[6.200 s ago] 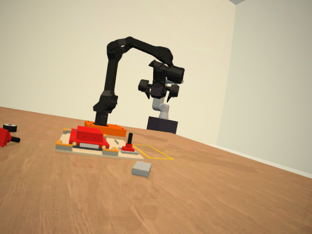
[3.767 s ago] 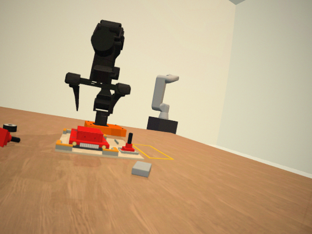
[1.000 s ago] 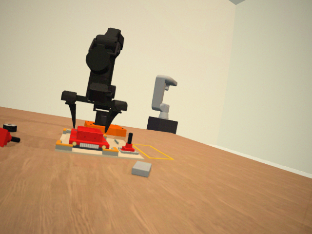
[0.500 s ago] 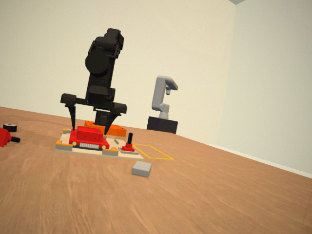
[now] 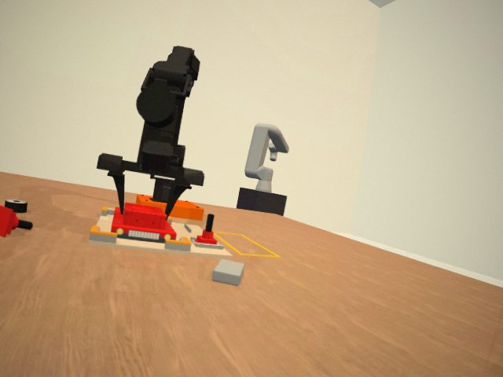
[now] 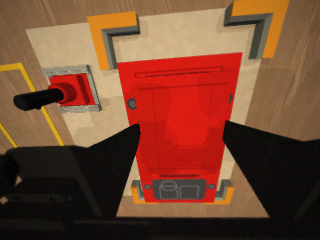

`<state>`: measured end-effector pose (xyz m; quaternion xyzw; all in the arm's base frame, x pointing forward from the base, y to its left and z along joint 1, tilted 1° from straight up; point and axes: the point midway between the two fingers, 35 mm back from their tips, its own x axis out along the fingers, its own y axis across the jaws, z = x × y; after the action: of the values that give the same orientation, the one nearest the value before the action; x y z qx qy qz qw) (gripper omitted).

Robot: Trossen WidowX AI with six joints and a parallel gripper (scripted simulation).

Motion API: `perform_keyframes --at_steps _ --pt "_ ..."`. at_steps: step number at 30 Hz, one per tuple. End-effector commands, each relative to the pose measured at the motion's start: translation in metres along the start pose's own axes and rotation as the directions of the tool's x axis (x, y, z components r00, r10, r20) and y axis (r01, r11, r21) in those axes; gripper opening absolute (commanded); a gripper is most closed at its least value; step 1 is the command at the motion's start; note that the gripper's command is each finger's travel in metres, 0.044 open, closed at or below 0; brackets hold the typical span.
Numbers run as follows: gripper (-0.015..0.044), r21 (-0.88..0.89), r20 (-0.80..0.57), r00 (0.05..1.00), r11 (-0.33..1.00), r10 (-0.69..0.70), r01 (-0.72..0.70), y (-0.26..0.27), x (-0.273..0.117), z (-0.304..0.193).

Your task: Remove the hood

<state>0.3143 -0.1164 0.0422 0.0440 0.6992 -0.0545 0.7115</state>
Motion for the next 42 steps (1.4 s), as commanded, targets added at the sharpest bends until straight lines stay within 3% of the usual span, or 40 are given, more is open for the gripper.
perform_keyframes --at_steps 1,8,19,42 --pt "0.0322 0.0 0.0 1.0 1.0 0.0 0.0 0.0 0.0 0.0" --pt "0.0275 0.0 0.0 1.0 1.0 0.0 0.0 0.0 0.0 0.0" --pt "0.0 0.0 0.0 1.0 1.0 0.0 0.0 0.0 -0.006 0.0" --pt "0.0 0.0 -0.001 1.0 1.0 -0.001 0.001 0.0 -0.021 0.0"
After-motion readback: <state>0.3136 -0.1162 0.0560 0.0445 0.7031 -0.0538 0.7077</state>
